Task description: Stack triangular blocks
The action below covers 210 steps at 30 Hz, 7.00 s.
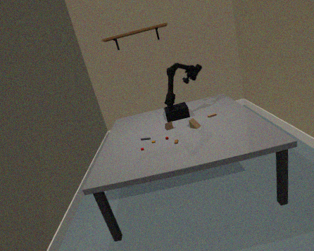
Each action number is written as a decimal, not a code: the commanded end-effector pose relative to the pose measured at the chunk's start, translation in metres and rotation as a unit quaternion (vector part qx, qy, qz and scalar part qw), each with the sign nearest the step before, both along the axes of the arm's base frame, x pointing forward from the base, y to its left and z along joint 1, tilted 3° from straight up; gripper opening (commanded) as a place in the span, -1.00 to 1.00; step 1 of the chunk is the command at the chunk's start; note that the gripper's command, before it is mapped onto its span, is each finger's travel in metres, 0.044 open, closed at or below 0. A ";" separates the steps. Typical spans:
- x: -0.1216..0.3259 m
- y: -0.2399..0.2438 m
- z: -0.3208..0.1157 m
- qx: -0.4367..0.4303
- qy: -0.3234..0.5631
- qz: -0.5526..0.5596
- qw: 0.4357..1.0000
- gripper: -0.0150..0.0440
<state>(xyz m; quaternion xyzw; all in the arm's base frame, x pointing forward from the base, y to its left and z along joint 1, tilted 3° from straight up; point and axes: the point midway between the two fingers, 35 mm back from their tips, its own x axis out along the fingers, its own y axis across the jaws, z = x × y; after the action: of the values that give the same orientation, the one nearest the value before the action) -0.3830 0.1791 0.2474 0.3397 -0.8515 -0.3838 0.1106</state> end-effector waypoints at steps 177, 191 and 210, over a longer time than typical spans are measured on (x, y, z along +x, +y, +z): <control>0.655 0.023 -0.281 0.411 -0.536 -0.046 0.736 -0.49; 0.655 0.023 -0.281 0.504 -0.446 0.091 0.734 -0.49; 0.654 0.023 -0.281 0.572 -0.354 0.210 0.710 -0.49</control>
<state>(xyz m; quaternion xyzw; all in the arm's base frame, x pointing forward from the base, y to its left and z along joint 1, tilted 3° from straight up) 0.2715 0.2024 -0.0338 0.6163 -0.3550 -0.6149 -0.3407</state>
